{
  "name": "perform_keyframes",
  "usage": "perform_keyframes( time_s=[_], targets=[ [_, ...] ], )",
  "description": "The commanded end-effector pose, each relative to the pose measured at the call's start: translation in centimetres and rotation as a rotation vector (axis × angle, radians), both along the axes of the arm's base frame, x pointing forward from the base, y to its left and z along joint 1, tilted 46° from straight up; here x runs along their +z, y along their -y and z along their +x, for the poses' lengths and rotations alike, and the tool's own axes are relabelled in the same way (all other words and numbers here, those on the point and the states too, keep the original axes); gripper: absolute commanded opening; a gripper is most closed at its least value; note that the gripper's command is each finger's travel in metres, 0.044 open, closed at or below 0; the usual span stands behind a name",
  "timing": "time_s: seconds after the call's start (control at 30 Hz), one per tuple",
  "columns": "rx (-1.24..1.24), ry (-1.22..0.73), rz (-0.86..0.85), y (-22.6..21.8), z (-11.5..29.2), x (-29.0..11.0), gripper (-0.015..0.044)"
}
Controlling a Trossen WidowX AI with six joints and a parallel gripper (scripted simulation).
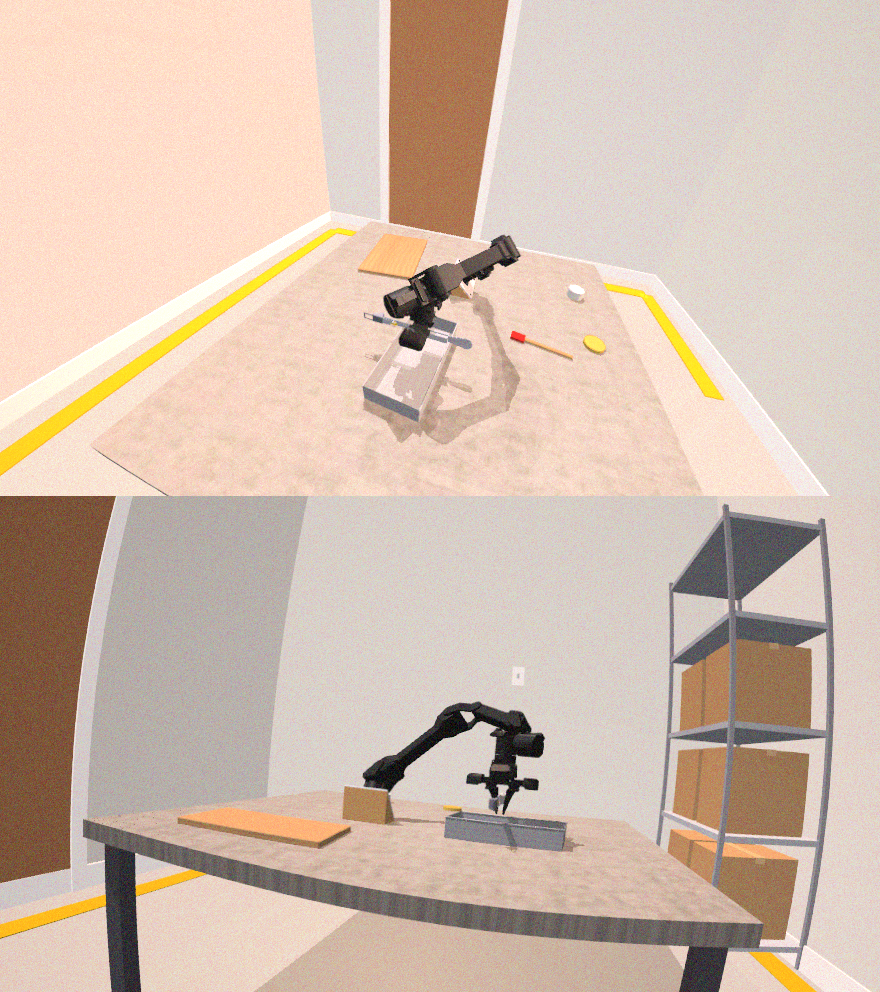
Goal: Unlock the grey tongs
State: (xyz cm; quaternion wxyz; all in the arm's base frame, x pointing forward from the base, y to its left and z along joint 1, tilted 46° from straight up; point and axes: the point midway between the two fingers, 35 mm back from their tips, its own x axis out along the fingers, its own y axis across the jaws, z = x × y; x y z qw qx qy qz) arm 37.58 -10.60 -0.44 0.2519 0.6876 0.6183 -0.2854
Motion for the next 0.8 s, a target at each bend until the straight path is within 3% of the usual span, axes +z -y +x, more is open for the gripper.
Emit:
perform_keyframes(
  time_s=[0.0, 0.27, 0.77],
  targets=[
    [-0.002, 0.004, -0.007, 0.8, -0.1, 0.7, -0.015],
    [-0.02, -0.011, -0.005, 1.3, -0.3, 0.1, -0.015],
    [-0.216, -0.193, -0.027, 10.4, -5.3, -7.1, -0.015]
  ],
)
